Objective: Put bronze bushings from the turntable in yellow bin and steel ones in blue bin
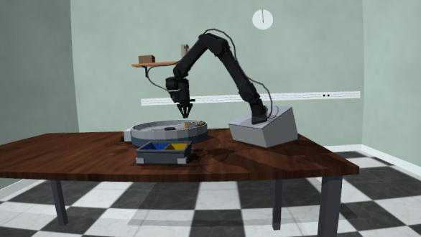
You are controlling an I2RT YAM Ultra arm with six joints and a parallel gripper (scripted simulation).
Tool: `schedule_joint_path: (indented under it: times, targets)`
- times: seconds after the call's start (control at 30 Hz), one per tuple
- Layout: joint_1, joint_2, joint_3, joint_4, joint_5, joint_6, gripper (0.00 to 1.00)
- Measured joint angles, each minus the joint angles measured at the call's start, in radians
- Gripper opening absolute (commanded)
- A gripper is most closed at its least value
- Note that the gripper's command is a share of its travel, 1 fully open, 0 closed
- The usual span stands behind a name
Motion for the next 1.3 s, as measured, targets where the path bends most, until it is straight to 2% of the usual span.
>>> schedule_joint_path:
  times: [0.3,1.3]
  targets:
    - [0.018,0.043,-0.039,0.047,0.002,0.013,0.14]
    - [0.016,0.031,-0.038,0.073,0.003,0.017,0.14]
